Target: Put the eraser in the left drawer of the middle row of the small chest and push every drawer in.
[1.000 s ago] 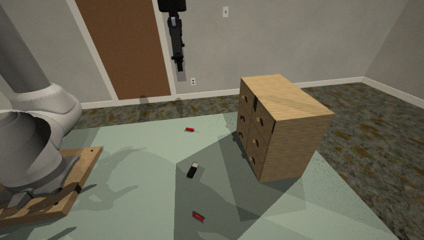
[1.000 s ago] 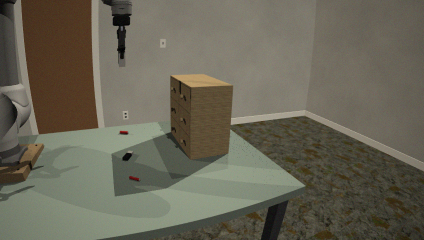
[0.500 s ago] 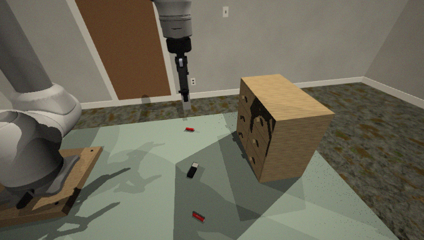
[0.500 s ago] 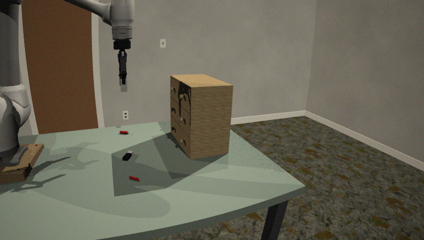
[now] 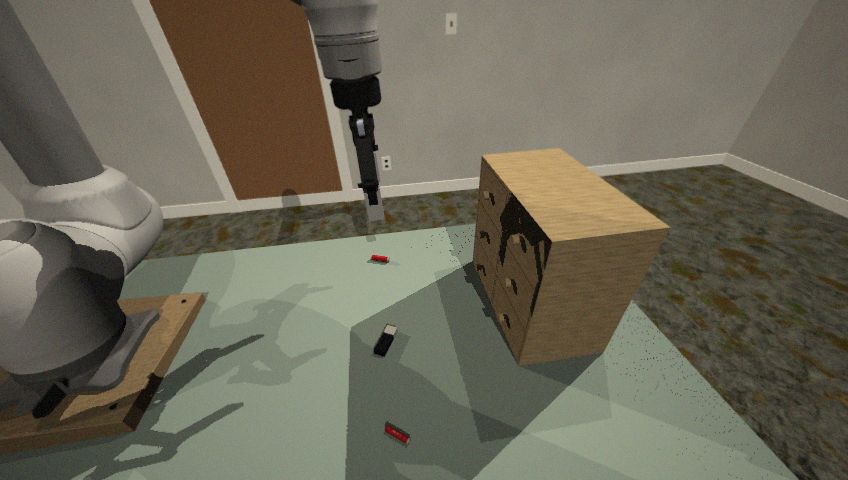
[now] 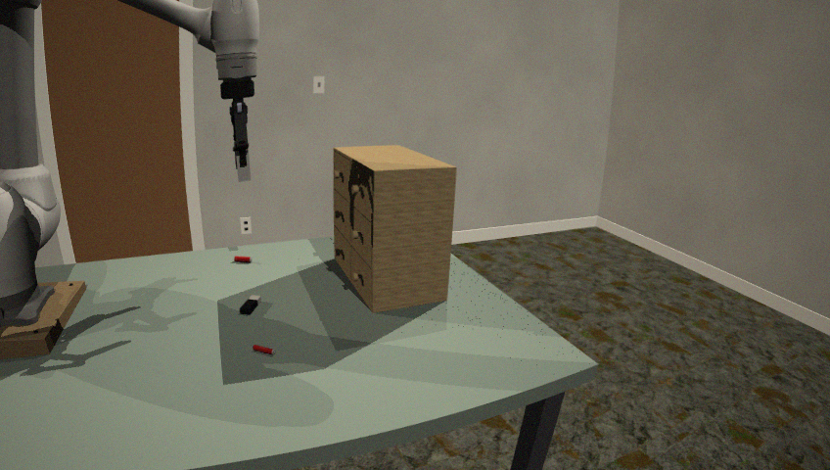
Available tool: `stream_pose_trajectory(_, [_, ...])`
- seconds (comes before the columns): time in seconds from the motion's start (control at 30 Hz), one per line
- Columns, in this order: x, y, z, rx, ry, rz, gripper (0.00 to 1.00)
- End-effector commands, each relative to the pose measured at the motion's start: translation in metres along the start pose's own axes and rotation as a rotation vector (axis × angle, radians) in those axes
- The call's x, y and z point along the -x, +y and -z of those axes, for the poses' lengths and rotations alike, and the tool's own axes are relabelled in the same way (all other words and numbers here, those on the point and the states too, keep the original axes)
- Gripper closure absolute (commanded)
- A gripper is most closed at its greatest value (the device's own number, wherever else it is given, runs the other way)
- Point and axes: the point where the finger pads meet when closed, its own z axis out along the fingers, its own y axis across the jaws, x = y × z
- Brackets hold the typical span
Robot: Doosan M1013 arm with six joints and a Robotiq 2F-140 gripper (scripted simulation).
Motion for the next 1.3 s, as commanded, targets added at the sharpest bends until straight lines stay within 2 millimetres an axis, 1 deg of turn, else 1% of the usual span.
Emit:
stream_pose_trajectory(0.0, [-0.002, 0.0, -0.002, 0.0, 0.02, 0.0, 0.0])
stream_pose_trajectory(0.3, [-0.008, 0.0, -0.008, 0.0, 0.097, 0.0, 0.0])
stream_pose_trajectory(0.77, [-0.028, 0.0, -0.03, 0.0, 0.354, 0.0, 0.0])
stream_pose_trajectory(0.83, [-0.028, 0.0, -0.03, 0.0, 0.354, 0.0, 0.0])
stream_pose_trajectory(1.27, [-0.055, 0.001, -0.057, 0.001, 0.676, -0.001, 0.0])
